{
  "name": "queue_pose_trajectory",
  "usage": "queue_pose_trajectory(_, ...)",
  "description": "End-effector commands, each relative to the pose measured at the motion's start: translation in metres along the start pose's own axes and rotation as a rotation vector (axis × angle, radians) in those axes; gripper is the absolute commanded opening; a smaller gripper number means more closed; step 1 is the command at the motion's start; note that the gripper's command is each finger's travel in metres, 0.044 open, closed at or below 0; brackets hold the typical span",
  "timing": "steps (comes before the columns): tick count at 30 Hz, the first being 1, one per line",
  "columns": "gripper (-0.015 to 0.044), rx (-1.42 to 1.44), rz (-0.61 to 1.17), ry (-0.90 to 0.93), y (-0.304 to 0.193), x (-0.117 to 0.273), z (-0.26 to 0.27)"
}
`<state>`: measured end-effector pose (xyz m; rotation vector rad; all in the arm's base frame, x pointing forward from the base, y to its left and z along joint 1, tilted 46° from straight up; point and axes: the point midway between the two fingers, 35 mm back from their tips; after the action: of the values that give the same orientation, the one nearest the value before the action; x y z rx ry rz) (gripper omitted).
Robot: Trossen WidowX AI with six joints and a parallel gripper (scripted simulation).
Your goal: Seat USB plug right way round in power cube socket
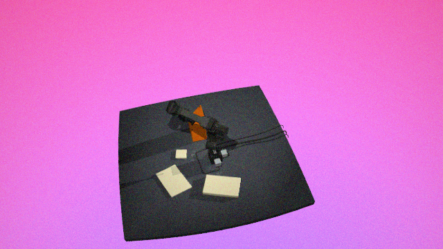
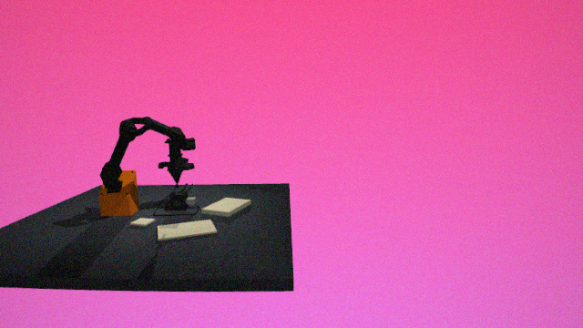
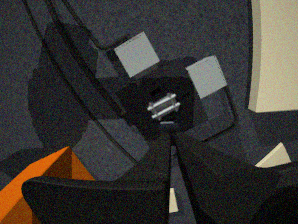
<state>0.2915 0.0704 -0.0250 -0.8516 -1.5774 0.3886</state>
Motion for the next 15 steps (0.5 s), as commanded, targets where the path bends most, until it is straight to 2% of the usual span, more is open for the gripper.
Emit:
queue_pose_trajectory(1,0.0,0.109,-0.001,0.0,0.0001,-0.0003,0.0002)
queue_pose_trajectory(11,0.0,0.366,-0.001,0.0,0.0001,-0.0003,0.0002)
queue_pose_trajectory(15,0.0,0.384,-0.001,0.0,0.0001,-0.0003,0.0002)
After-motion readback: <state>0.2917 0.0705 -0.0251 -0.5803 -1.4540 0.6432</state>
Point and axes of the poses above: the point midway between the two fingers, 35 mm back from their tips, its own x axis back along the fingers, its own z axis across the jaws, y = z × x, and after that the axes turned 8 degrees about x, right-handed
